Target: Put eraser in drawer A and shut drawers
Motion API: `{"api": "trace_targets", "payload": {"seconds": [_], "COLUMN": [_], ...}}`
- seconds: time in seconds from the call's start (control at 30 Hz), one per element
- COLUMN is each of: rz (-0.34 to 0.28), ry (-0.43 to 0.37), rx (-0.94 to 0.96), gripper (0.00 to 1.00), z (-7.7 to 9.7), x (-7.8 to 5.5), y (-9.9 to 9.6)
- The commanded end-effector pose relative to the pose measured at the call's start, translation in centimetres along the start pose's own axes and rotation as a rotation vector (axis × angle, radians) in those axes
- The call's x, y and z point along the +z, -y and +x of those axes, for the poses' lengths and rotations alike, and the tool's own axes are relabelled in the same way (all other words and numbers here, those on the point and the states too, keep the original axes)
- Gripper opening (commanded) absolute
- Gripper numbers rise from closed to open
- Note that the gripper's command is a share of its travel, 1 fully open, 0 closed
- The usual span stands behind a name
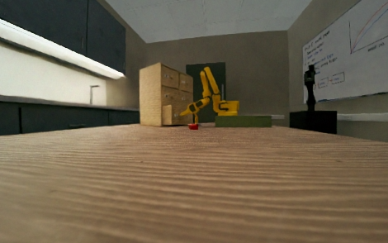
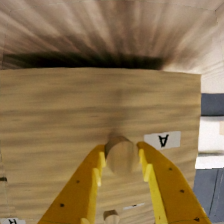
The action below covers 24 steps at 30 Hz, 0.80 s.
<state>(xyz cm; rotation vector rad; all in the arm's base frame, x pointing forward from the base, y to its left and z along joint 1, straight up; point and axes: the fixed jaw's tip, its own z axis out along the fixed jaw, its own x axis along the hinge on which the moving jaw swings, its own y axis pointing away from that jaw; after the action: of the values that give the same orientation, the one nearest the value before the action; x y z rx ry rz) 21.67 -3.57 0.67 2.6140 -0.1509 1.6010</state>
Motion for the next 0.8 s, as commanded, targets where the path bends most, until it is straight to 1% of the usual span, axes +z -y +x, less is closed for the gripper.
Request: {"api": "trace_targets", "payload": {"seconds": [0.0, 0.77], "rz": [0.014, 0.017], "ry": [0.02, 0.02], "rx": [-0.001, -0.003], "gripper": [0.0, 0.0], "z": [-0.56, -0.67], "x": [-0.45, -0.69], "y": [0.32, 0.4]}}
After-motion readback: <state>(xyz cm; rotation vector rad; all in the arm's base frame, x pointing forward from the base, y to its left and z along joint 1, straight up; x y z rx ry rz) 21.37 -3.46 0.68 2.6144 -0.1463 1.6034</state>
